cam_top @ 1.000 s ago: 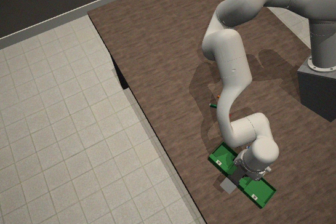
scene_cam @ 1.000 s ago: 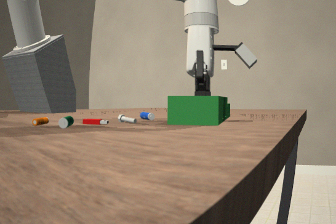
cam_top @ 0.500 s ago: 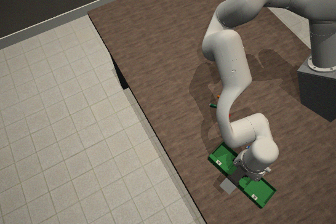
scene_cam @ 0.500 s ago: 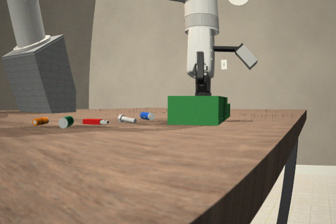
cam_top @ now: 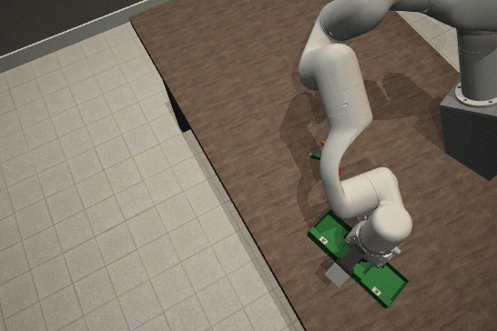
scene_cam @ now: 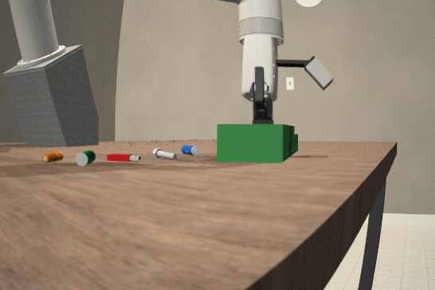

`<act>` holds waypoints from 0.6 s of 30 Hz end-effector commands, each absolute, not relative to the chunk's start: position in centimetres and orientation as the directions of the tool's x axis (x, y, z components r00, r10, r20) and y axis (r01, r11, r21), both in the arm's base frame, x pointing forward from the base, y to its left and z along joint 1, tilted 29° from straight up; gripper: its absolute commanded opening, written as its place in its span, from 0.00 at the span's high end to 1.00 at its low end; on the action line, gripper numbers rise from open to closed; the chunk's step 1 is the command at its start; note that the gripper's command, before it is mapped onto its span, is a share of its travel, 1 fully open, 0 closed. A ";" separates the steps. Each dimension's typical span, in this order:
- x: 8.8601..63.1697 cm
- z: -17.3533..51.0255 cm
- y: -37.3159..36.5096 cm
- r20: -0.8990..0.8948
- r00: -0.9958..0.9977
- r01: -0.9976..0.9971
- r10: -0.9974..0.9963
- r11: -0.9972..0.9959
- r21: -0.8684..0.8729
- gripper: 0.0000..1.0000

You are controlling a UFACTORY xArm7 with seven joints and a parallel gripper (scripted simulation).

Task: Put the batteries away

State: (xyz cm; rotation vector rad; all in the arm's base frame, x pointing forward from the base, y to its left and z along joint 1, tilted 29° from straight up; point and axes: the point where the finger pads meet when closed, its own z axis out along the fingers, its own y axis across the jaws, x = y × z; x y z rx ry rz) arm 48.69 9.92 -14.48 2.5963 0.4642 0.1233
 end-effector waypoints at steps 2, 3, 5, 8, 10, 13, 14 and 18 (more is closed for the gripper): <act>48.8 -14.3 10.1 0.005 0.937 0.303 0.349 -0.820 0.486 0.93; 48.8 -14.3 10.1 0.005 0.937 0.303 0.349 -0.820 0.486 0.93; 48.8 -14.3 10.1 0.005 0.937 0.303 0.349 -0.820 0.486 0.93; 48.8 -14.3 10.1 0.005 0.937 0.303 0.349 -0.820 0.486 0.93; 48.8 -14.3 10.1 0.005 0.937 0.303 0.349 -0.820 0.486 0.93; 48.8 -14.3 10.1 0.005 0.937 0.303 0.349 -0.820 0.486 0.93; 48.8 -14.3 10.1 0.005 0.937 0.303 0.349 -0.820 0.486 0.93; 48.7 -14.1 10.3 0.005 0.937 0.303 0.349 -0.820 0.486 0.93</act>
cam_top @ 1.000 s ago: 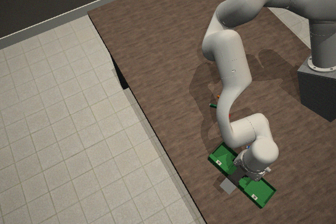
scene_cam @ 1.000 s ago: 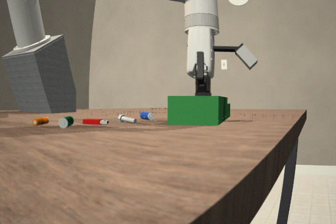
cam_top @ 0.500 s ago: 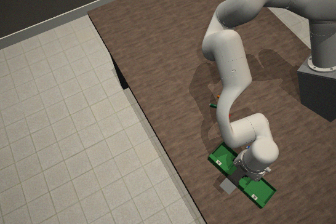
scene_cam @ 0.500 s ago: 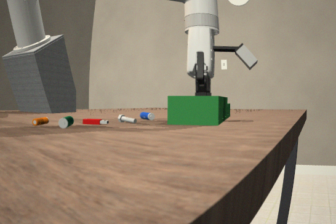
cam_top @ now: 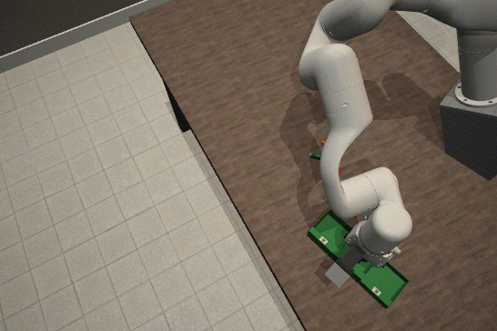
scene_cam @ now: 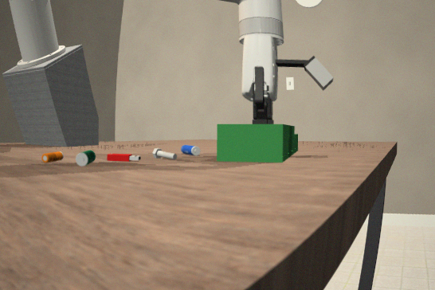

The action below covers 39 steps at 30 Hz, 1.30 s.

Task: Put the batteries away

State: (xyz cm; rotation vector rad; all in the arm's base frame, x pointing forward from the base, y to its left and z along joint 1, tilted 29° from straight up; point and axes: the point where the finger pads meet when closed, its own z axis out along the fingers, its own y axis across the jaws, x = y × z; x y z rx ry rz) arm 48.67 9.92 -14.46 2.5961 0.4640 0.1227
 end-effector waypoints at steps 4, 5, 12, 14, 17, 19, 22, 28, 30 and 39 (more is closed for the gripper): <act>48.6 -13.6 10.5 0.005 0.937 0.303 0.349 -0.820 0.486 0.93; 48.6 -13.5 10.6 0.005 0.937 0.303 0.349 -0.820 0.486 0.93; 48.5 -12.9 10.9 0.005 0.937 0.303 0.349 -0.820 0.486 0.93; 48.5 -12.7 11.0 0.005 0.937 0.303 0.349 -0.820 0.486 0.93; 48.4 -12.4 11.2 0.005 0.937 0.303 0.349 -0.820 0.486 0.93; 48.3 -12.1 11.3 0.005 0.937 0.303 0.349 -0.820 0.486 0.93; 48.3 -11.8 11.5 0.005 0.937 0.303 0.349 -0.820 0.486 0.93; 48.0 -10.4 12.2 0.005 0.937 0.303 0.349 -0.820 0.486 0.93; 47.9 -9.7 12.6 0.005 0.937 0.303 0.349 -0.820 0.486 0.93; 47.5 -9.9 14.2 0.005 0.937 0.303 0.349 -0.820 0.486 0.93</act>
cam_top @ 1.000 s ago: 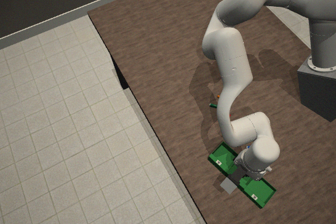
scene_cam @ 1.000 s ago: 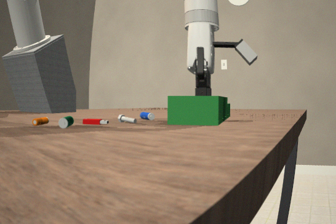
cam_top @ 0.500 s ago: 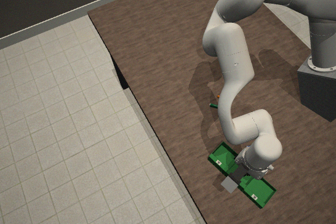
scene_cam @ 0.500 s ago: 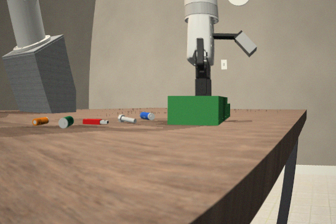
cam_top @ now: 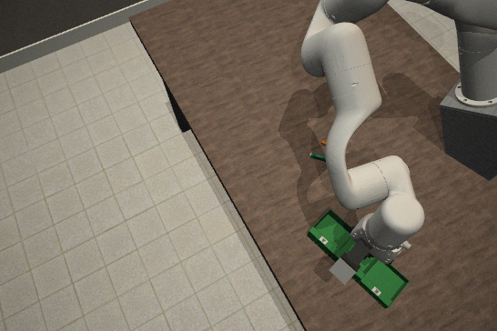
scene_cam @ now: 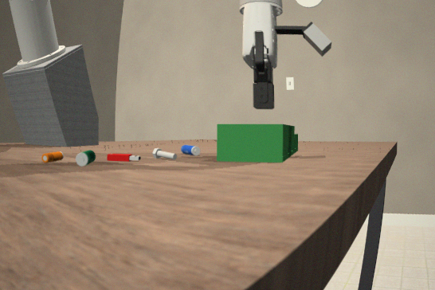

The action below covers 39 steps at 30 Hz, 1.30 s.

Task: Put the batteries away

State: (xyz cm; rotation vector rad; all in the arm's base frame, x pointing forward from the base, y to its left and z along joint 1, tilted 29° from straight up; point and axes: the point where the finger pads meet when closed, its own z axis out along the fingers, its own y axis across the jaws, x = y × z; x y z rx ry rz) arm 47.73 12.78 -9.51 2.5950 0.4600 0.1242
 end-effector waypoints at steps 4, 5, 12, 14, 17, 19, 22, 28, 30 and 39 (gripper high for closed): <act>47.4 -10.4 15.0 0.005 0.937 0.303 0.349 -0.820 0.486 0.93; 47.3 -10.6 15.5 0.005 0.937 0.303 0.349 -0.820 0.486 0.93; 46.8 -12.3 18.5 0.005 0.937 0.303 0.349 -0.820 0.486 0.93; 46.7 -12.7 19.4 0.005 0.937 0.303 0.349 -0.820 0.486 0.93; 46.6 -13.2 20.2 0.005 0.937 0.303 0.349 -0.820 0.486 0.93; 46.6 -13.2 20.2 0.005 0.937 0.303 0.349 -0.820 0.486 0.93; 46.6 -13.2 20.2 0.005 0.937 0.303 0.349 -0.820 0.486 0.93; 46.8 -14.6 19.5 0.005 0.937 0.303 0.349 -0.820 0.486 0.93; 46.9 -15.1 19.3 0.005 0.937 0.303 0.349 -0.820 0.486 0.93; 47.3 -16.7 18.4 0.005 0.937 0.303 0.349 -0.820 0.486 0.93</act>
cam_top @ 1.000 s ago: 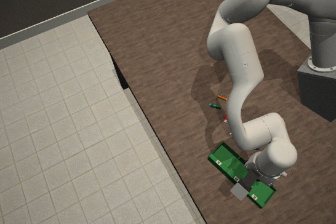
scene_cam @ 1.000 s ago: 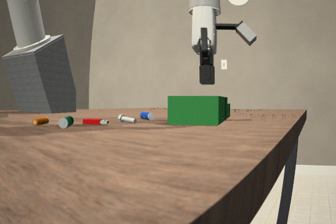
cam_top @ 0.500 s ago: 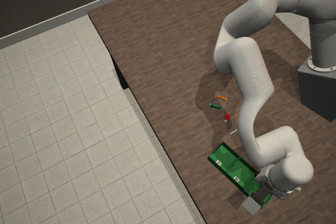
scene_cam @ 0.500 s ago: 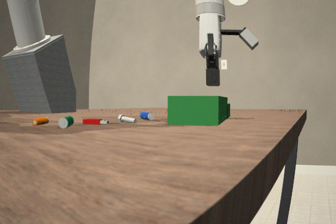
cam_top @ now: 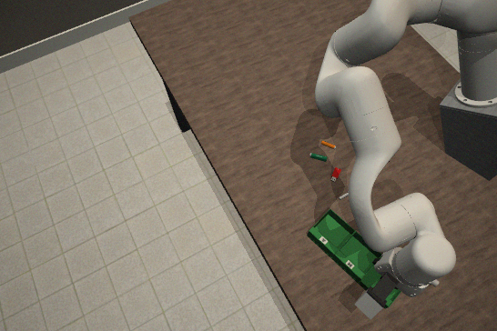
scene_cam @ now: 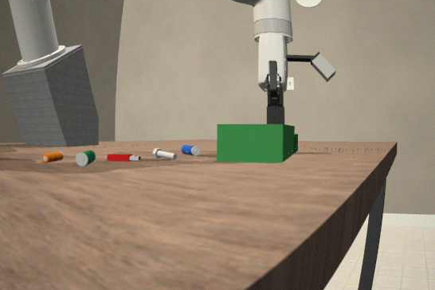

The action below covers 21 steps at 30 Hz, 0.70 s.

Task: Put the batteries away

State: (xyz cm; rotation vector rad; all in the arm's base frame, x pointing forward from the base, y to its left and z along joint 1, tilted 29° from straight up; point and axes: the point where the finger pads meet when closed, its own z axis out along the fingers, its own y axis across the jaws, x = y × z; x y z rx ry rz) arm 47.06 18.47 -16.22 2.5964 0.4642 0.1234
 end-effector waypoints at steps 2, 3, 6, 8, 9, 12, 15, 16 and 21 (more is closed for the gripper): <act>47.4 -17.2 18.2 0.005 0.937 0.303 0.349 -0.820 0.486 0.93; 47.4 -17.4 18.0 0.005 0.937 0.303 0.349 -0.820 0.486 0.93; 47.5 -18.1 17.7 0.005 0.937 0.303 0.349 -0.820 0.486 0.93; 47.6 -18.4 17.5 0.005 0.937 0.302 0.349 -0.820 0.486 0.93; 47.6 -18.4 17.5 0.005 0.937 0.302 0.349 -0.820 0.486 0.93; 47.6 -18.4 17.5 0.005 0.937 0.303 0.349 -0.820 0.486 0.93; 47.6 -18.4 17.5 0.005 0.937 0.302 0.349 -0.820 0.486 0.93; 47.6 -18.4 17.5 0.005 0.937 0.302 0.349 -0.820 0.486 0.93; 47.6 -18.4 17.5 0.005 0.937 0.302 0.349 -0.820 0.486 0.93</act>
